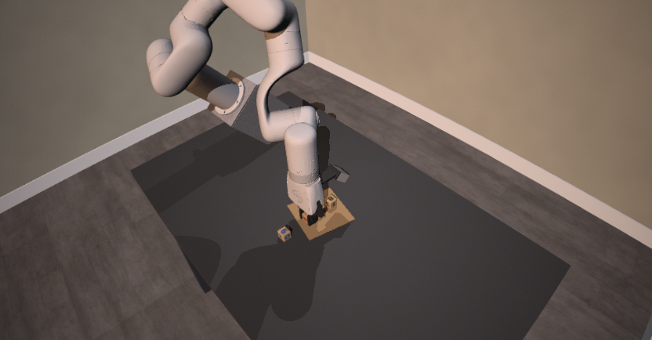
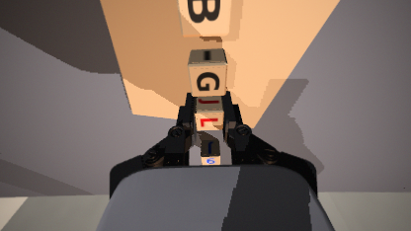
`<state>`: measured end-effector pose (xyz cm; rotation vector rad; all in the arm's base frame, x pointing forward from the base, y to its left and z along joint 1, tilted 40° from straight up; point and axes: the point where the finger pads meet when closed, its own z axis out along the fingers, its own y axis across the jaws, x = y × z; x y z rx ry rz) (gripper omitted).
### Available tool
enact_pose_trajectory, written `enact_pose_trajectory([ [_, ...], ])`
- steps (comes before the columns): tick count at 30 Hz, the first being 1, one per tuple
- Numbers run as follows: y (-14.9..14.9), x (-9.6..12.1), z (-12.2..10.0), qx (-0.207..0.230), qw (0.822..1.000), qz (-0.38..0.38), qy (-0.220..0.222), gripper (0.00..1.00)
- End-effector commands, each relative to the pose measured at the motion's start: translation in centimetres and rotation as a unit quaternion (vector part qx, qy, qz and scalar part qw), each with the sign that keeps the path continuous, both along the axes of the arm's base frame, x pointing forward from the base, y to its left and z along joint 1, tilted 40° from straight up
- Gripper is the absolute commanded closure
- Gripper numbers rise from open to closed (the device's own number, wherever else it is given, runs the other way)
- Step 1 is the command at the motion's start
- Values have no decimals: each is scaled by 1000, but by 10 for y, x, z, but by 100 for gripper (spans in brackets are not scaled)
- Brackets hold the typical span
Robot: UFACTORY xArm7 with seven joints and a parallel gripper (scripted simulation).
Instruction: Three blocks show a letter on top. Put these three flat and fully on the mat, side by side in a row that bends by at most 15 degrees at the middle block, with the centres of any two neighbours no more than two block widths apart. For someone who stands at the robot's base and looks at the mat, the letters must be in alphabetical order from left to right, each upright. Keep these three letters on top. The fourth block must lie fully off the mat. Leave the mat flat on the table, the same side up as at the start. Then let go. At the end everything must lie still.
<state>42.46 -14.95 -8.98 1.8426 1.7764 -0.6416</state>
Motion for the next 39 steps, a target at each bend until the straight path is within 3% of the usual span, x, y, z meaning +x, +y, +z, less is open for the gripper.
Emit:
enact_pose_trajectory([
  [1,1,2,1,0,1000,1,-1,79],
  [26,1,2,1,0,1000,1,-1,79],
  [39,1,2,1,0,1000,1,-1,62],
])
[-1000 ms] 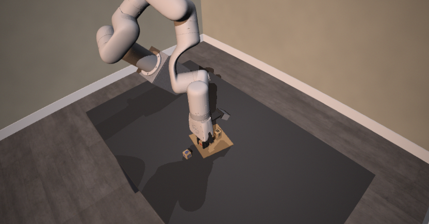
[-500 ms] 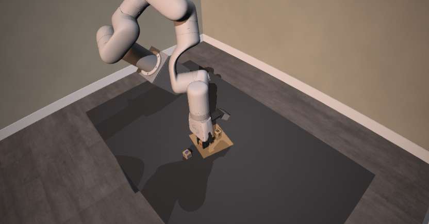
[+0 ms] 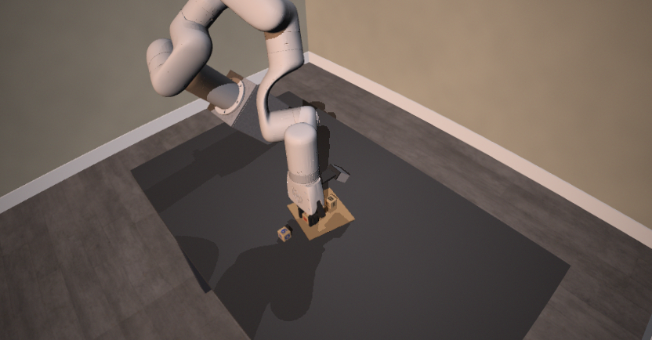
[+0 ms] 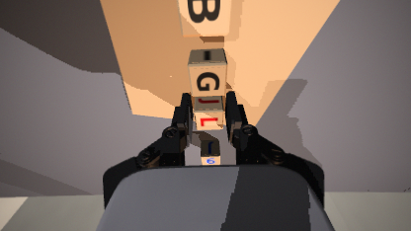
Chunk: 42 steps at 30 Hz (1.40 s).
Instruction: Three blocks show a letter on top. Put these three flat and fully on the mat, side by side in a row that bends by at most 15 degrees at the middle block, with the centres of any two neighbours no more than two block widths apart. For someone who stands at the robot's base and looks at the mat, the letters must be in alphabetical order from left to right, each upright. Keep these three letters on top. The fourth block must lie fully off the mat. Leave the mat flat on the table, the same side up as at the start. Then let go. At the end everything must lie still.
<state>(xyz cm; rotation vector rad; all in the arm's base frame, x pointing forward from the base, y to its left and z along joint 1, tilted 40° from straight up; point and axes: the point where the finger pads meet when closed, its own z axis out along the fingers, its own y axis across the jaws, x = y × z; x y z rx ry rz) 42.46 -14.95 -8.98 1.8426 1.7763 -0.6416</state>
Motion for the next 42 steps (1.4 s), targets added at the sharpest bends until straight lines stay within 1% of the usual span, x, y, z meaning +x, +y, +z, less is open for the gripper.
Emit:
enact_pose_trajectory([
  [1,1,2,1,0,1000,1,-1,62],
  [2,1,2,1,0,1000,1,-1,58],
  [14,1,2,1,0,1000,1,-1,58],
  [18,4,1,4,0,1000,1,-1,58],
  [23,15,1,18,0,1000,1,-1,58],
  [25,15,1,18,0,1000,1,-1,58],
  [36,51,1,61,0,1000,1,-1,58],
  [39,57,1,67,0,1000,1,-1,58],
  [42,58,1,68,0,1000,1,-1,58],
])
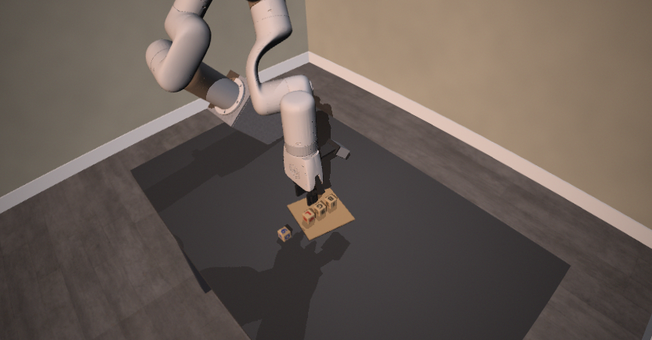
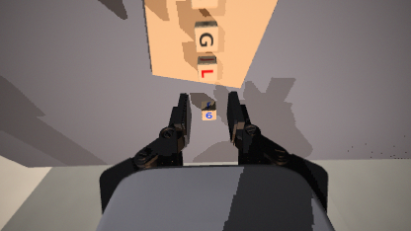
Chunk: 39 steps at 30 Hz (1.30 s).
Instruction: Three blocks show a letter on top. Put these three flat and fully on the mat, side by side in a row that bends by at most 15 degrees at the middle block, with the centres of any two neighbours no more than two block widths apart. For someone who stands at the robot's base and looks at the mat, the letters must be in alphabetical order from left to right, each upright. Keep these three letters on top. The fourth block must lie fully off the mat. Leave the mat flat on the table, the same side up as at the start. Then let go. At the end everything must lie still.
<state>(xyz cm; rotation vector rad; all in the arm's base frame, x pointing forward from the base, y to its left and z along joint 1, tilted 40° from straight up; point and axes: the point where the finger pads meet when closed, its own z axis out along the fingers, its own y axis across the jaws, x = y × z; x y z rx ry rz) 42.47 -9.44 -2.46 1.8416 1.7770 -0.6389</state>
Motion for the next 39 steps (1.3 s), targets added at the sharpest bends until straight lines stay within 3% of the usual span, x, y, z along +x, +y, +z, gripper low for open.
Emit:
enact_pose_trajectory([
  [1,3,1,4,0,1000,0,-1,58],
  [4,4,1,4,0,1000,0,-1,58],
  [5,4,1,4,0,1000,0,-1,0],
  [28,5,1,6,0,1000,0,-1,0],
  [39,24,0,29,0,1000,0,-1,0],
])
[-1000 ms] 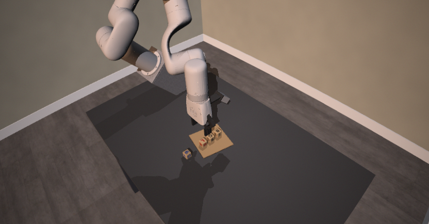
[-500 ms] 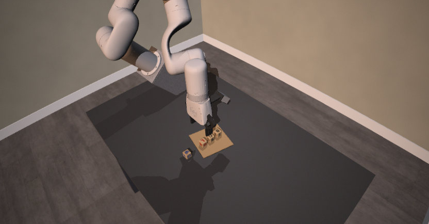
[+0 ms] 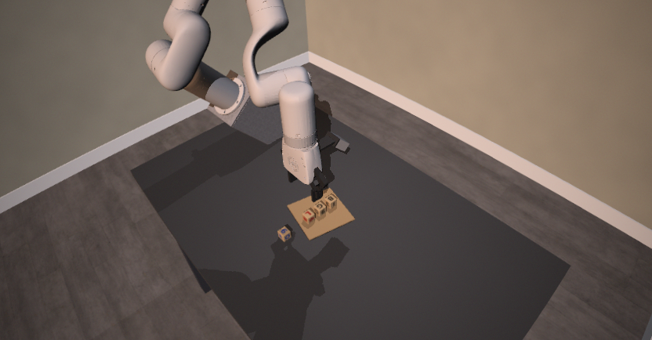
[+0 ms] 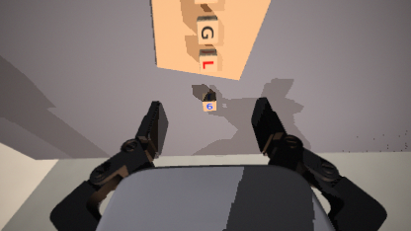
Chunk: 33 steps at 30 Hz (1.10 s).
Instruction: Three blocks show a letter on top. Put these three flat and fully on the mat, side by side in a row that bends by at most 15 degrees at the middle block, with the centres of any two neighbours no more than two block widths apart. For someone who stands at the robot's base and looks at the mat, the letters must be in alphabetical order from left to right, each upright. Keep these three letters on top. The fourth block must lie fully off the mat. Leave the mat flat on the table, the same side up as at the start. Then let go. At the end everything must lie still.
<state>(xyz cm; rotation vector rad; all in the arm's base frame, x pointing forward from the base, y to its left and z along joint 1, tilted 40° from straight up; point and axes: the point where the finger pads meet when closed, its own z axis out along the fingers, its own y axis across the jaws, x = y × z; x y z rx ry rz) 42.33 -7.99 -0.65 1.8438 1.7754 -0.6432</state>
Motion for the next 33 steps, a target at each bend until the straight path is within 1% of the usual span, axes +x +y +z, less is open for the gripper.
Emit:
enact_pose_trajectory([
  [1,13,2,15,1,1000,2,-2,0],
  [6,29,1,34,1,1000,2,-2,0],
  [10,39,1,45,1,1000,2,-2,0],
  [17,43,1,50,1,1000,2,-2,0],
  [33,43,1,50,1,1000,2,-2,0],
])
